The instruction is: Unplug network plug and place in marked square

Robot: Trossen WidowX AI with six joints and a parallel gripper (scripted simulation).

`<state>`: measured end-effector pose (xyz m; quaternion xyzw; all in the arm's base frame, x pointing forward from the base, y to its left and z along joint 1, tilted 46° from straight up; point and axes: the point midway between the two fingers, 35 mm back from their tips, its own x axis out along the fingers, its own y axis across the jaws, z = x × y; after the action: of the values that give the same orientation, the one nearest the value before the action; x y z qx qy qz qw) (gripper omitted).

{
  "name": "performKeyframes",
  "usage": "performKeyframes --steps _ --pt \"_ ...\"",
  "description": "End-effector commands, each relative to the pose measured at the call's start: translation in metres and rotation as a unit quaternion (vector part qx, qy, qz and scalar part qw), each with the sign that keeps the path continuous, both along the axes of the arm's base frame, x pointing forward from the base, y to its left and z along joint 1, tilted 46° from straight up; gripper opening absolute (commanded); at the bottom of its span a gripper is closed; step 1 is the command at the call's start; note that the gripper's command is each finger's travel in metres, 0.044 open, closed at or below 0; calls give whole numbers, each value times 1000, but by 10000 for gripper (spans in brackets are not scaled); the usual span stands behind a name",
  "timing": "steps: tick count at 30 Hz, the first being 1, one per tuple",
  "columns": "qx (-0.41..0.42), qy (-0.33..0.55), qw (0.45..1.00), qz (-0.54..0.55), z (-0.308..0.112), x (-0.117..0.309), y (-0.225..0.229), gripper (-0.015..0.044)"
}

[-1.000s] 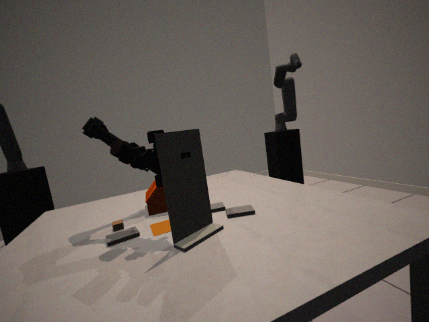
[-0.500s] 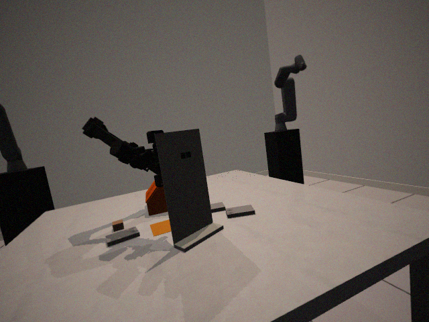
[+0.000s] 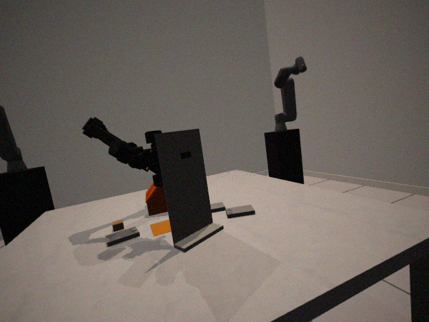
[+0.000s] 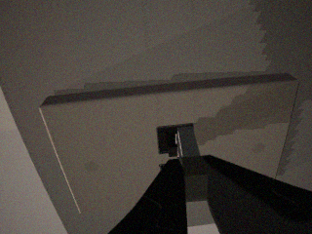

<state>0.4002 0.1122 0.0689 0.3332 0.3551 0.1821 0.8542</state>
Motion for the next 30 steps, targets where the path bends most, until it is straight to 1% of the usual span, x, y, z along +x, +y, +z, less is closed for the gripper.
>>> performKeyframes --steps 1,30 --pt "-1 0 1000 0 0 -3 -2 0" --pt "-1 1 1000 0 8 -14 -11 0"
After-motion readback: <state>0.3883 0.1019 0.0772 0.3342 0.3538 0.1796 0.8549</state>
